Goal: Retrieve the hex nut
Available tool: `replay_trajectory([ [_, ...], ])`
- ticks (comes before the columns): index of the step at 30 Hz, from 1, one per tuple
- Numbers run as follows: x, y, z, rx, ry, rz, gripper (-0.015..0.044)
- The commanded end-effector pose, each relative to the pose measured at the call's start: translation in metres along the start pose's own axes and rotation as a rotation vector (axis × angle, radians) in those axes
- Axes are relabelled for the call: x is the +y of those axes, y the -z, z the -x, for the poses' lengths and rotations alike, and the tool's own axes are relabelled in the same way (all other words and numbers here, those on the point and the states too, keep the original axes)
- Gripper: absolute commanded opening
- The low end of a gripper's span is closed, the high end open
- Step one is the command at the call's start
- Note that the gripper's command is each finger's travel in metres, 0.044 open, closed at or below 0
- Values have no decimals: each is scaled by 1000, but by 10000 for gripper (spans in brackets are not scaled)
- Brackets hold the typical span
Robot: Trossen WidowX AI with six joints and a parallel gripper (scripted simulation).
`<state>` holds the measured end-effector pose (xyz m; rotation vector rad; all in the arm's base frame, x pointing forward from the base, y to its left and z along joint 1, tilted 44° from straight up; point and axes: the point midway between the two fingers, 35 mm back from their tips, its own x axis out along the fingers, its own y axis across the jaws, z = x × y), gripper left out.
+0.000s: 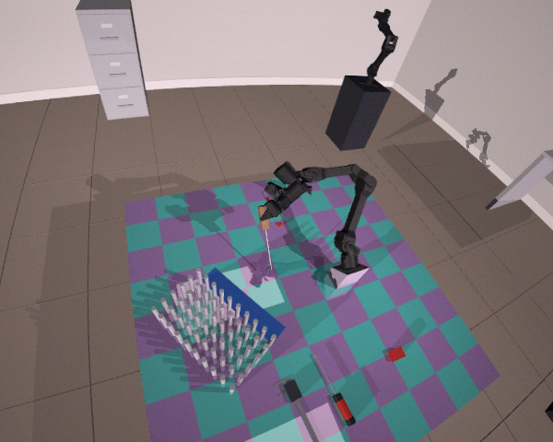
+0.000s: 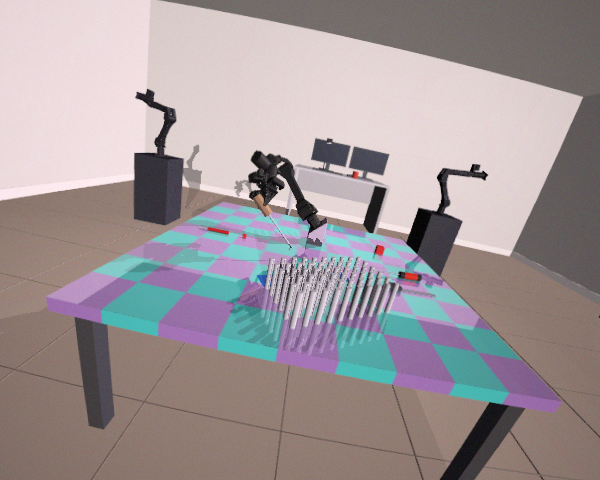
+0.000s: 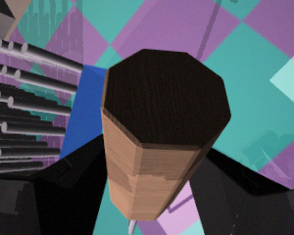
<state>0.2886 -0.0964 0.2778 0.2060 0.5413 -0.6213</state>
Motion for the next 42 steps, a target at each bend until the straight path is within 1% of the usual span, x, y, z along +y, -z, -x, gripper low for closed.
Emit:
replay_trajectory([
  [1, 7, 8, -2, 27, -7, -124, 0],
  [20, 31, 42, -8, 139, 34, -658, 0],
  [42, 53, 81, -9, 214, 166, -1254, 0],
])
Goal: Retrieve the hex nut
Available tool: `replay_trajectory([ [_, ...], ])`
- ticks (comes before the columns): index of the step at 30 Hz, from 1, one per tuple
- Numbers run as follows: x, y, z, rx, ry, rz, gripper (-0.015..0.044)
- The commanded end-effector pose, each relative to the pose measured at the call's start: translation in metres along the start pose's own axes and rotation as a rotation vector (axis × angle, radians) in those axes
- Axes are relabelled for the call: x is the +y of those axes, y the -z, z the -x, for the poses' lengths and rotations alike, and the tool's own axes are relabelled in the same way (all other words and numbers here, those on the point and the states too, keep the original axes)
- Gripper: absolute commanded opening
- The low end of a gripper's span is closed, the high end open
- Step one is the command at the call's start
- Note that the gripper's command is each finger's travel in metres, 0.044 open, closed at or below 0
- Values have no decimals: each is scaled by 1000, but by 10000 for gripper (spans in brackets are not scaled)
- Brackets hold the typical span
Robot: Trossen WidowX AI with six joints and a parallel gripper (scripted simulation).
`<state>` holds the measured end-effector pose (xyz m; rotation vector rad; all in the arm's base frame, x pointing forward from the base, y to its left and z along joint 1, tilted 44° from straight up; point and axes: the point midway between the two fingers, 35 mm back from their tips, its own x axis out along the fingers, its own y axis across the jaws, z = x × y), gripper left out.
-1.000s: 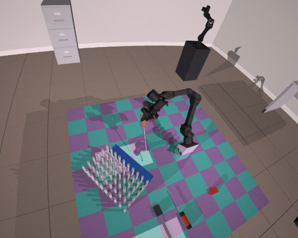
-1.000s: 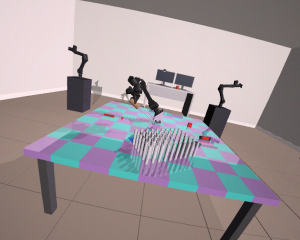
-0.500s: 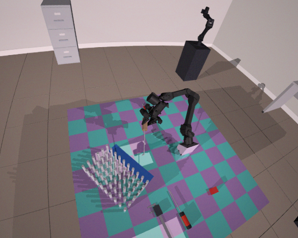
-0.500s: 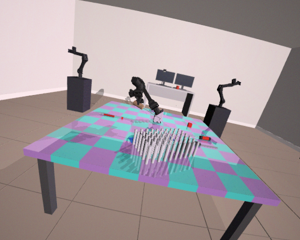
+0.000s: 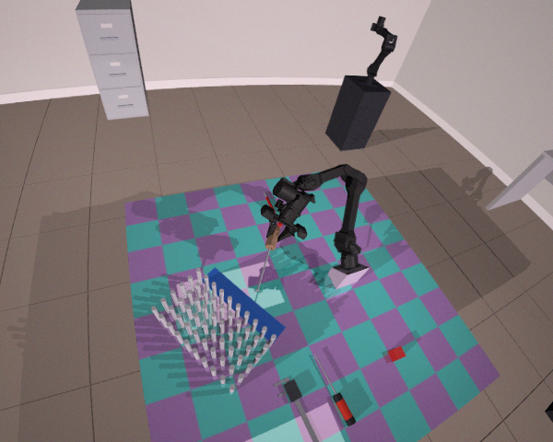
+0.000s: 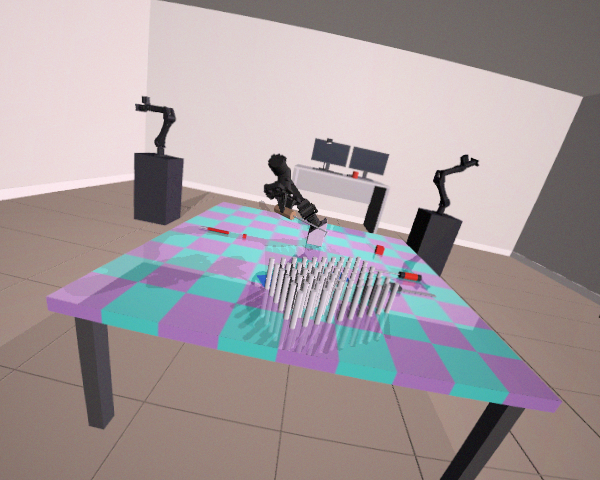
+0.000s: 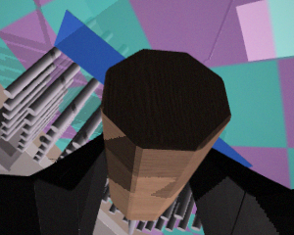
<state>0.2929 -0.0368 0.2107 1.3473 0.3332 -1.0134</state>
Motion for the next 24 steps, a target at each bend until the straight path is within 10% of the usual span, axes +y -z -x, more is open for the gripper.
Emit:
replay_trajectory([
  [1, -5, 8, -1, 5, 19, -117, 0],
  [24, -29, 34, -4, -30, 100, -613, 0],
])
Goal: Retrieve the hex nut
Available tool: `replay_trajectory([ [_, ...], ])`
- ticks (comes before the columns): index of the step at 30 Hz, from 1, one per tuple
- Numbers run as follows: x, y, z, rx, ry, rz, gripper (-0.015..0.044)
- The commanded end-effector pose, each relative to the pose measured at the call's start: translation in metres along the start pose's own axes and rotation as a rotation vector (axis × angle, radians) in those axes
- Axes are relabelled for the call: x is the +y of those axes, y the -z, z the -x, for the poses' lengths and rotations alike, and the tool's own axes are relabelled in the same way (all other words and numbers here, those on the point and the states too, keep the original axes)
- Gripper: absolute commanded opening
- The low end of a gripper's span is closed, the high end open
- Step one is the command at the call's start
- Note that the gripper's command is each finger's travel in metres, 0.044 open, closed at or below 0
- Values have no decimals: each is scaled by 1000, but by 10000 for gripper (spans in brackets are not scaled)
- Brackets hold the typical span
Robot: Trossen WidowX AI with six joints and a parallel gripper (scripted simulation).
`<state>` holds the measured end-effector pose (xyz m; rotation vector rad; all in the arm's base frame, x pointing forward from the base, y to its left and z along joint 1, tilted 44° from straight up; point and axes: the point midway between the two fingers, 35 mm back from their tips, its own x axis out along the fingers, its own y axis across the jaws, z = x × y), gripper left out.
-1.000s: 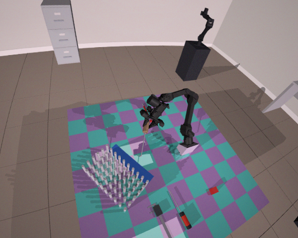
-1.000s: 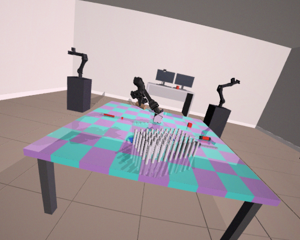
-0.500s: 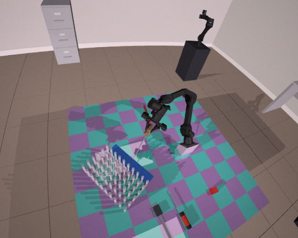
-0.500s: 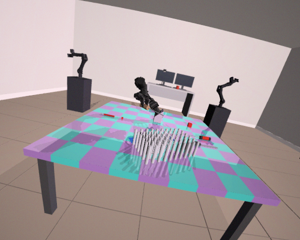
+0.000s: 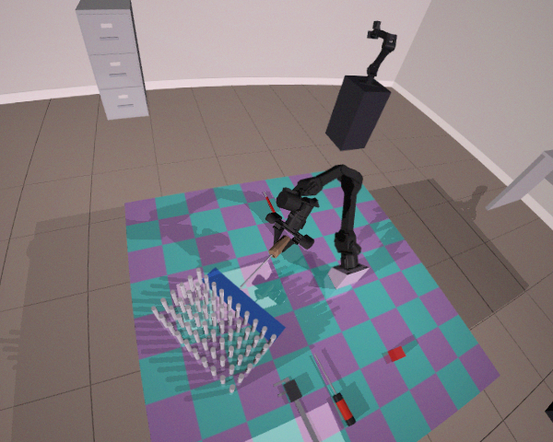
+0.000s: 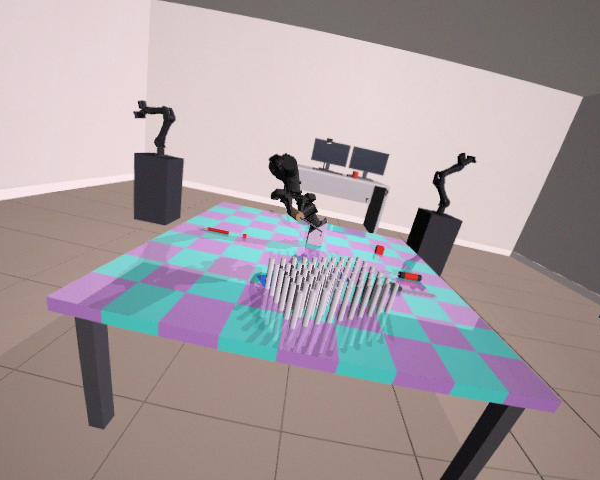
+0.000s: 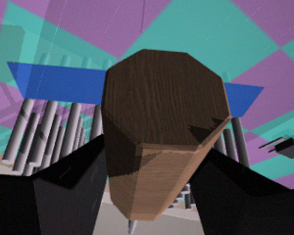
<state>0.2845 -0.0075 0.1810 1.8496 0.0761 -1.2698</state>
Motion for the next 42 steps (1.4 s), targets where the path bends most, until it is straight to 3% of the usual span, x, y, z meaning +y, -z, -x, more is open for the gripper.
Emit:
replay_trajectory([
  [1, -2, 1, 0, 0, 2, -27, 0],
  [32, -2, -80, -125, 2, 0, -23, 0],
  [42, -3, -84, -130, 2, -4, -20, 0],
])
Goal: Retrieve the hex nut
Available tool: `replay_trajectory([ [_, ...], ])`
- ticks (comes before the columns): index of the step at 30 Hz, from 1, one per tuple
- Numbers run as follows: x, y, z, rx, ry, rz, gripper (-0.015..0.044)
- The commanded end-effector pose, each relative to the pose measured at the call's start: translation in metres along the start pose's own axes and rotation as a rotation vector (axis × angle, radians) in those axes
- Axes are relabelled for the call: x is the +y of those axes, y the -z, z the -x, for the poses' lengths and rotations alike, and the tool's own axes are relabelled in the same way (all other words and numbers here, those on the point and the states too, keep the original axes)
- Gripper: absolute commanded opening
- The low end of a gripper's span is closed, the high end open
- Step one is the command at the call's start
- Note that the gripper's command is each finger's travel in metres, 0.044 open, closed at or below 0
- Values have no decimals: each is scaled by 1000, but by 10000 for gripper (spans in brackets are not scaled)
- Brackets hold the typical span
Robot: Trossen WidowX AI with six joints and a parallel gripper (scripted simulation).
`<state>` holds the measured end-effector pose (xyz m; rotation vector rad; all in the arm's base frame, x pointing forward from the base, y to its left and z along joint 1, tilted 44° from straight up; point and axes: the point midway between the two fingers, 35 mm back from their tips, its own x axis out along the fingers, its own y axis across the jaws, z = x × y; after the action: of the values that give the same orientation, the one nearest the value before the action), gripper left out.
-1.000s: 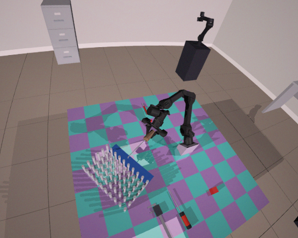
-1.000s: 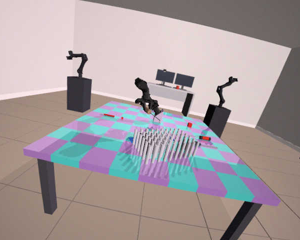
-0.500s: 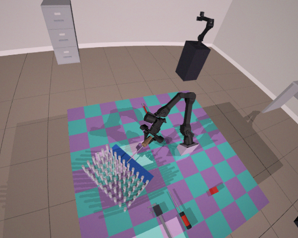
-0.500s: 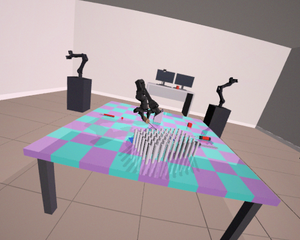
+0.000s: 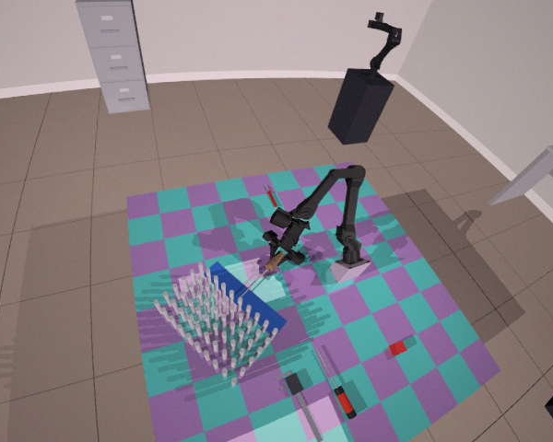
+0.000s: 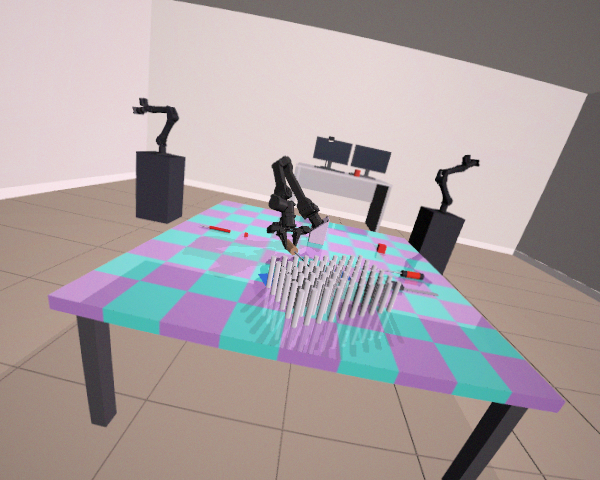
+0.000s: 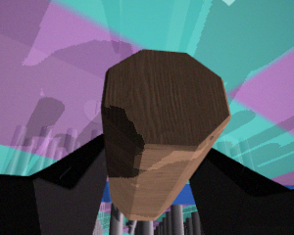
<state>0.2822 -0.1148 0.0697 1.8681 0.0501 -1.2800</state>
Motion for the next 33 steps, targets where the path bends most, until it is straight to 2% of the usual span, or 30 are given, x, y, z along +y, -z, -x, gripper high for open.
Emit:
replay_trajectory([
  [1, -1, 2, -2, 9, 1, 8, 0],
  [33, 1, 17, -12, 10, 0, 5, 0],
])
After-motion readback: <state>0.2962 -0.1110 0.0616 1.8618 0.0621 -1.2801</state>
